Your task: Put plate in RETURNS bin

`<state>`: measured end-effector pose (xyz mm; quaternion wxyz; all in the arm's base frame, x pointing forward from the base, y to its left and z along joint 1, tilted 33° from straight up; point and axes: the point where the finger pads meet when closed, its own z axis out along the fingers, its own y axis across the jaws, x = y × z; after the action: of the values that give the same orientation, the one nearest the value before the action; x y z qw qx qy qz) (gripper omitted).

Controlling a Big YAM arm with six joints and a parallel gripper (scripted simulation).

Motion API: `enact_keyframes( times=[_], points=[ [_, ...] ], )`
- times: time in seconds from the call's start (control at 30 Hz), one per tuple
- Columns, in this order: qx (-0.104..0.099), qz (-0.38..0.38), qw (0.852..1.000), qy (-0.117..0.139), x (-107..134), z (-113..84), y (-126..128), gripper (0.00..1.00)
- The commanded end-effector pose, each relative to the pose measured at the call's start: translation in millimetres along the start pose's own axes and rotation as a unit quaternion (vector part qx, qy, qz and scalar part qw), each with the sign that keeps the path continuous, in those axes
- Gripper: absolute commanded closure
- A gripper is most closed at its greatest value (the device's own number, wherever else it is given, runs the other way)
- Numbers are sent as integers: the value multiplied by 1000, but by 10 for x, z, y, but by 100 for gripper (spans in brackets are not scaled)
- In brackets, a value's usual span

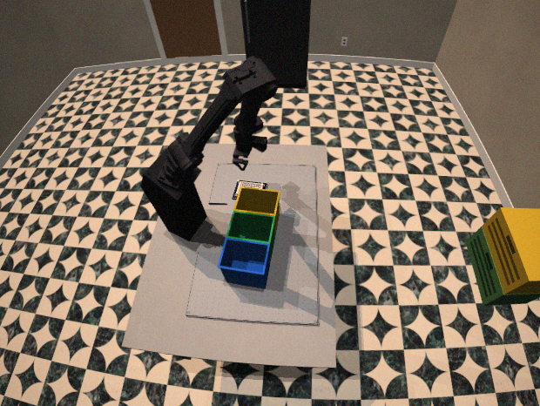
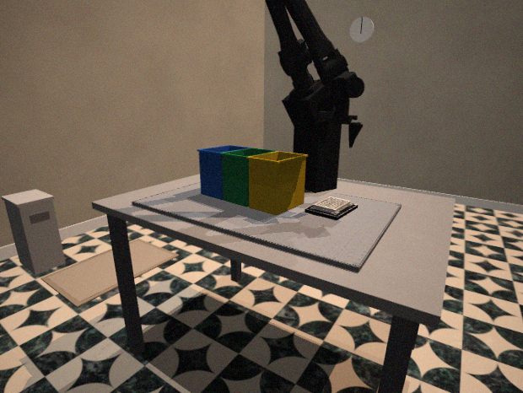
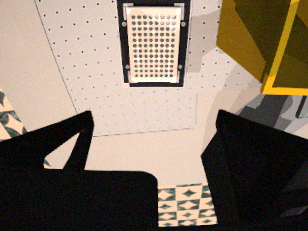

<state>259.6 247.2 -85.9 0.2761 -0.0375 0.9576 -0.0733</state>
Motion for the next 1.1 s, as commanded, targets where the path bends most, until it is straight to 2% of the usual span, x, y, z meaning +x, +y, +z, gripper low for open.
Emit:
enact_keyframes(
  times=[0.0, 0.03, 0.3, 0.37, 1.07],
  points=[
    [-7, 22, 1000, -10, -160, -38, 56, 0],
    [-4, 4, 1000, -4, -46, -18, 42, 0],
    [-4, 4, 1000, -4, -46, -18, 42, 0],
    [-2, 7, 1000, -4, -82, 74, 41, 0],
    [-1, 5, 1000, -2, -55, 397, 17, 0]
  ],
)
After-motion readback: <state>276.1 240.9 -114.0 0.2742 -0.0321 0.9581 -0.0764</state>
